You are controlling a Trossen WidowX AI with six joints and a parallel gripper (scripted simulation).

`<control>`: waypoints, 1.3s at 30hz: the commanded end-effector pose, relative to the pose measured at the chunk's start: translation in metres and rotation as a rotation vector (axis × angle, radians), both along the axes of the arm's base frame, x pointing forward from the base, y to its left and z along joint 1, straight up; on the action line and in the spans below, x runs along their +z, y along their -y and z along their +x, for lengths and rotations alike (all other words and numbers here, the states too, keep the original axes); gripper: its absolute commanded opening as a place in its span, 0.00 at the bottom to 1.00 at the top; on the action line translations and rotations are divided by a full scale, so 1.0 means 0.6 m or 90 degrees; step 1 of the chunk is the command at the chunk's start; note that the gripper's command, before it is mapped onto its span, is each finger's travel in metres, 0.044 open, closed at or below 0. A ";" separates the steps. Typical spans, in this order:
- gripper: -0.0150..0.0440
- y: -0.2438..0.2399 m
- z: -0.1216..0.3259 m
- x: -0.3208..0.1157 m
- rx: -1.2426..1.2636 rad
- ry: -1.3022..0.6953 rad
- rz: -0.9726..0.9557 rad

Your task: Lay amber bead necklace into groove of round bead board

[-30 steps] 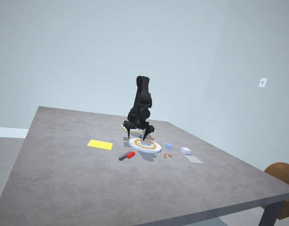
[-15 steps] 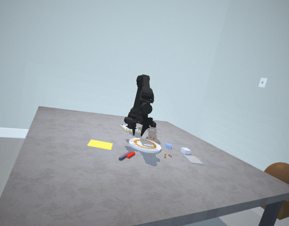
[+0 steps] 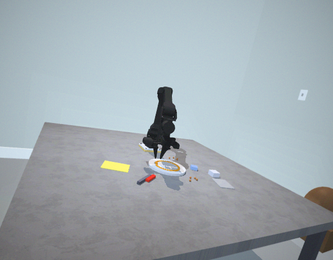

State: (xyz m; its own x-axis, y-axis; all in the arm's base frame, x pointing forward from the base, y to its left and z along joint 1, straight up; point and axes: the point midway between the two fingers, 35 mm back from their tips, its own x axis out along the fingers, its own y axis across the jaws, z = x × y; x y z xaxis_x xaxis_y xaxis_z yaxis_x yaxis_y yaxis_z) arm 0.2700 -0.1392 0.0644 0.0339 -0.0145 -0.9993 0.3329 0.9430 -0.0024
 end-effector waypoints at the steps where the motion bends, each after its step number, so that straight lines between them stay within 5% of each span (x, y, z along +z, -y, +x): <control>1: 0.46 0.000 0.000 -0.012 0.001 -0.003 0.000; 17: 0.46 0.001 -0.001 -0.045 0.003 -0.007 0.000; 22: 0.25 0.000 -0.001 -0.040 0.001 -0.005 0.003; 39: 0.25 0.000 -0.001 -0.040 0.001 -0.005 0.003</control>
State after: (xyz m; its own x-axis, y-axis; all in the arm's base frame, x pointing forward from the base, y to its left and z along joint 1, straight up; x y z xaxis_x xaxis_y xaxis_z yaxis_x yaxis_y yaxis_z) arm 0.2692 -0.1389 0.0396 0.0251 -0.0099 -0.9996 0.3309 0.9437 -0.0011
